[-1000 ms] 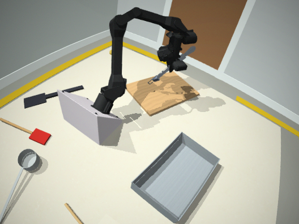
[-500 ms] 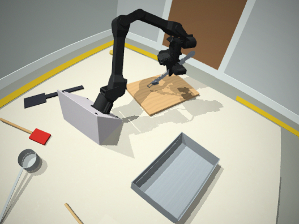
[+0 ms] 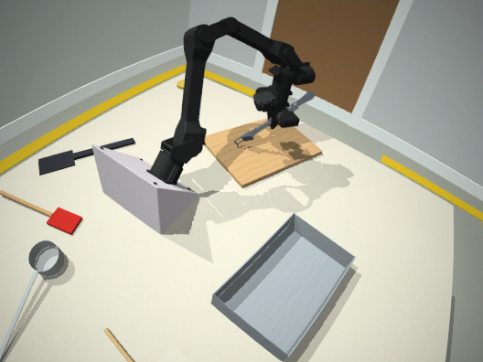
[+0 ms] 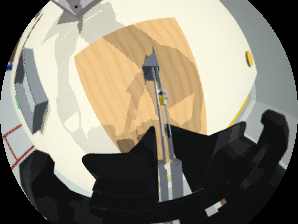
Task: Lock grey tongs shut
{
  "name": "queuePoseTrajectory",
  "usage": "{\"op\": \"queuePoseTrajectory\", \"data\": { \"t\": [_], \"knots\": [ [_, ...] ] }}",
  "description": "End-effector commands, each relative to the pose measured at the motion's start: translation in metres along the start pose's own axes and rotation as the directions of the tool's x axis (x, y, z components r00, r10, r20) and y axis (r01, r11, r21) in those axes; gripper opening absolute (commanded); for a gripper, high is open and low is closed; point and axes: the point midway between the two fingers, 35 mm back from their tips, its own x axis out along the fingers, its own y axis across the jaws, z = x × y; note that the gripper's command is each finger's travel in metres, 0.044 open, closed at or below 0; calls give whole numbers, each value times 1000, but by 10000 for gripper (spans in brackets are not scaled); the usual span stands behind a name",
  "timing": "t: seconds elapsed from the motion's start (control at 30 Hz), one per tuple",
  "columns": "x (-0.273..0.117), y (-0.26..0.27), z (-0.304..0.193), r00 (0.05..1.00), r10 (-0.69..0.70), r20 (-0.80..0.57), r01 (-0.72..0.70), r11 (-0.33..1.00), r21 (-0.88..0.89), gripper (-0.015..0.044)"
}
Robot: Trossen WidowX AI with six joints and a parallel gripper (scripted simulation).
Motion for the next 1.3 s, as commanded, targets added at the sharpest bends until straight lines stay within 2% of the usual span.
{"op": "queuePoseTrajectory", "data": {
  "t": [0.0,0.87,1.27],
  "knots": [
    [6,0,0,1000,4,5,-4,1000,5,-150],
    [42,-4,5,999,13,39,-14,1000,10,-150],
    [41,-4,6,999,11,43,-11,1000,7,165]
  ]
}}
